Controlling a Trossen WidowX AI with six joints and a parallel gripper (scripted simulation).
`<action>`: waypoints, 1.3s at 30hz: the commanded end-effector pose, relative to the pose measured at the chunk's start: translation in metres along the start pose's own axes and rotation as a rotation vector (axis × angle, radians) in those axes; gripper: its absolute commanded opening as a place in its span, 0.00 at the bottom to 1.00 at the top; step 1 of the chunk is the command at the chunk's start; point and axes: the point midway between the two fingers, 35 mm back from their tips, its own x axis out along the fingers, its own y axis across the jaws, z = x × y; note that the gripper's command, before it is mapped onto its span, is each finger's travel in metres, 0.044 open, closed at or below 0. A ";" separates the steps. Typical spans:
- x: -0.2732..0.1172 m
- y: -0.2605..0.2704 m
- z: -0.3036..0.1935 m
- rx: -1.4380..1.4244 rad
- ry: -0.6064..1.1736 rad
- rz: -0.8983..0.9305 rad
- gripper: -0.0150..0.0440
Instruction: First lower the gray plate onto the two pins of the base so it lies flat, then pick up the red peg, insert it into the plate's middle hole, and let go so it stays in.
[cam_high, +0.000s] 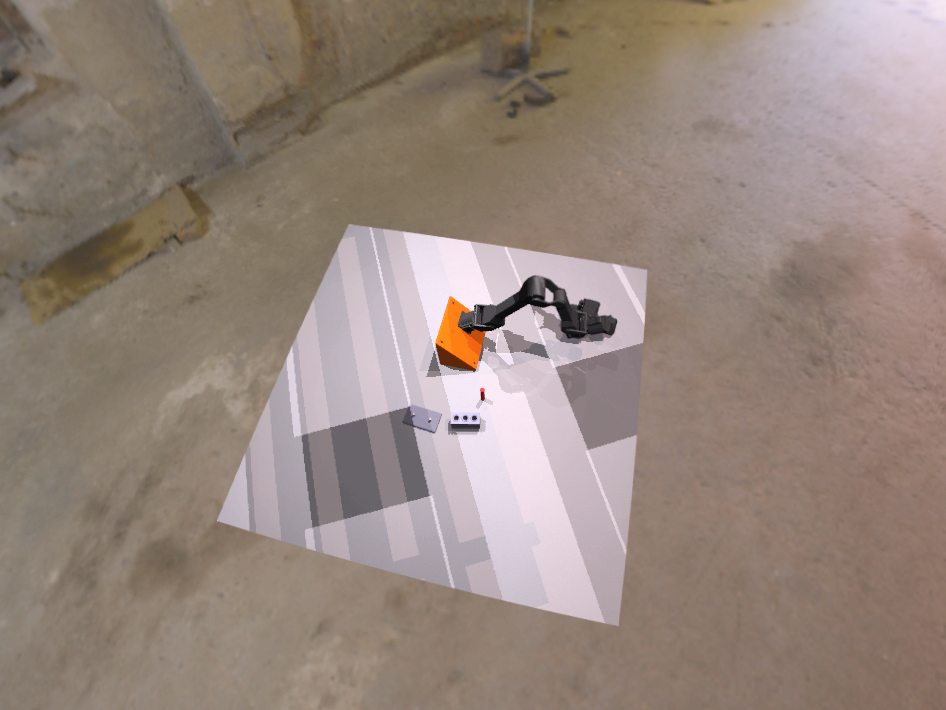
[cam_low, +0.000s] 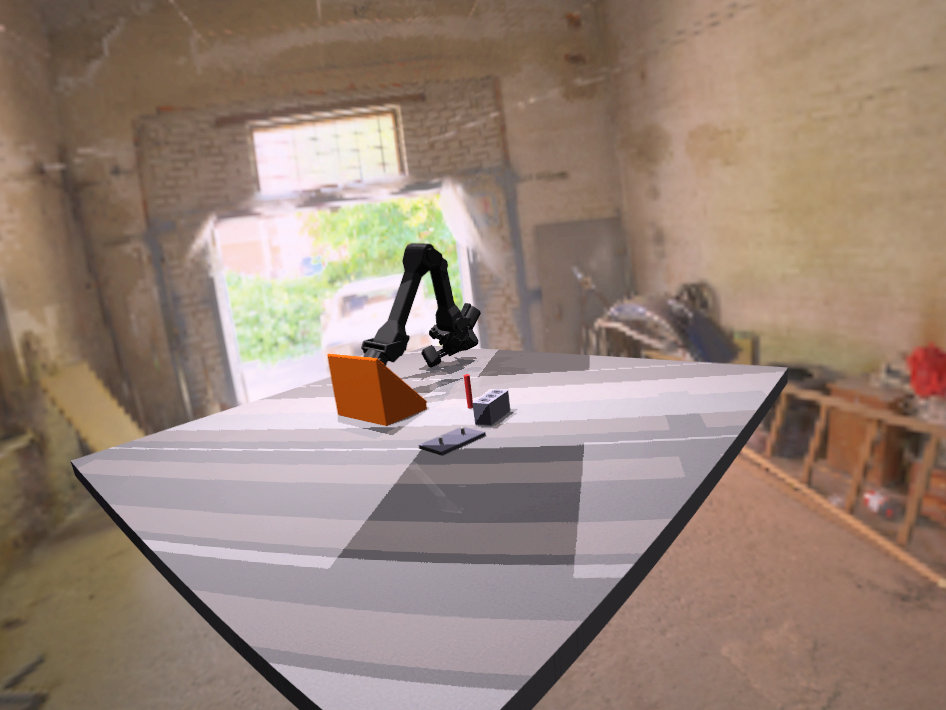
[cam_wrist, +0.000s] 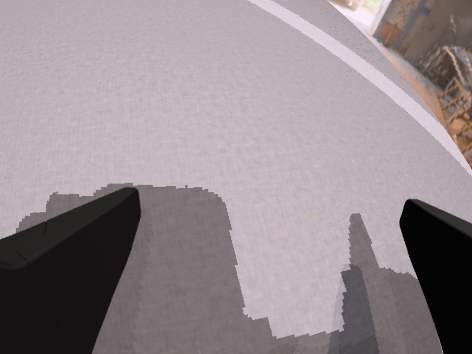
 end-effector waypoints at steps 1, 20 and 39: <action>-0.024 -0.042 -0.019 -0.001 0.096 -0.116 1.00; -0.229 -0.126 -0.156 0.847 0.585 -0.703 1.00; -0.480 -0.009 -0.236 2.096 0.724 -1.473 1.00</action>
